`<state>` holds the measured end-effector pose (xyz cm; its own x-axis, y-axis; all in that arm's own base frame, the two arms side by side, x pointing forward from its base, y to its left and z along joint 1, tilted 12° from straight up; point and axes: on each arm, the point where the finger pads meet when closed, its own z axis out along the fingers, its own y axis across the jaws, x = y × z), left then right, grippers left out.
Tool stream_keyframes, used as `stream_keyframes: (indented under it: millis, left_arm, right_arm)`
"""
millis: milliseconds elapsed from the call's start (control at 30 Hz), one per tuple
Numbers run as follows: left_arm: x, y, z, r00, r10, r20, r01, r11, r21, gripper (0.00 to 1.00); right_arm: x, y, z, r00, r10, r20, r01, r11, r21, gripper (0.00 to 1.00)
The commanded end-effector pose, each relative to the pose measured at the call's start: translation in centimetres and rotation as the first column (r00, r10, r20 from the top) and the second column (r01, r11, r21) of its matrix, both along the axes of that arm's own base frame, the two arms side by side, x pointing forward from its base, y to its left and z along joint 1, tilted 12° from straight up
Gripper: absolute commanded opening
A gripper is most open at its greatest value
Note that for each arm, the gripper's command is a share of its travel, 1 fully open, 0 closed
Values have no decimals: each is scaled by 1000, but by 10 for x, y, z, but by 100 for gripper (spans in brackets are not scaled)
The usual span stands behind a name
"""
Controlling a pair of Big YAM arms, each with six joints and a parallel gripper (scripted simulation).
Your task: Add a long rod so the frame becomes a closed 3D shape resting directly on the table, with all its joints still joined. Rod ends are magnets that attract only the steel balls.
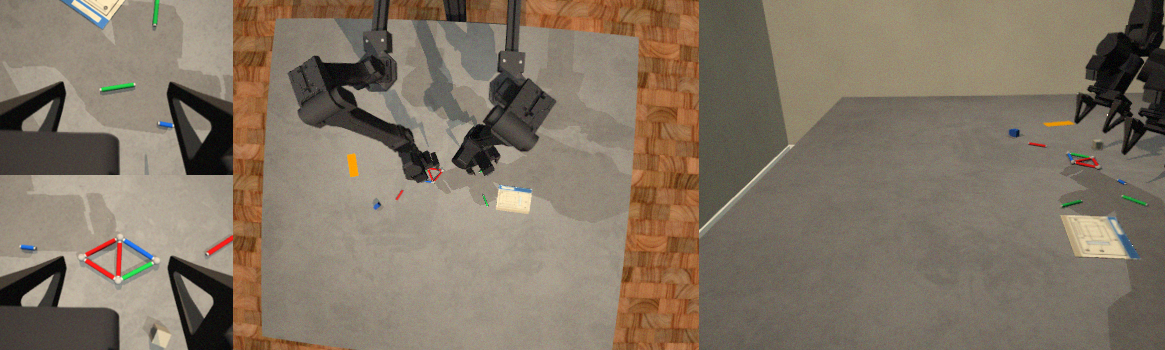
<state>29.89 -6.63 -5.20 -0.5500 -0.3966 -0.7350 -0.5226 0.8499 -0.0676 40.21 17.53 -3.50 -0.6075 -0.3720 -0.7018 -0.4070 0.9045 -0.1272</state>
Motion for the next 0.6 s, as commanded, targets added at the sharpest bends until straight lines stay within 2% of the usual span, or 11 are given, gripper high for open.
stream_keyframes:
  millis: [0, 333, 400, 433, 533, 567]
  left_arm:
    - [3, -3, 2, 1000, -8, 13, 8, 1000, -8, 100]
    - [2, -2, 1, 1000, -9, 5, 9, 1000, -3, 100]
    - [3, 1, -1, 999, -30, -19, 31, 999, 28, 77]
    - [4, 2, -2, 998, -45, -35, 47, 998, 47, 66]
    - [3, 5, -9, 982, -132, -135, 149, 981, 126, 32]
    - [4, 5, -12, 972, -162, -170, 187, 972, 143, 32]
  right_arm:
    - [5, -1, -2, 1000, -4, 15, 4, 1000, 0, 100]
    - [5, -1, -1, 1000, -3, 17, 3, 1000, 2, 100]
    - [6, 2, 12, 999, 2, 36, -3, 1000, 9, 100]
    - [-1, 7, 11, 999, 20, 31, -21, 1000, 4, 100]
    - [-16, 17, 22, 997, 58, 42, -58, 998, -3, 100]
    - [-22, 23, 28, 996, 75, 52, -75, 997, -1, 100]
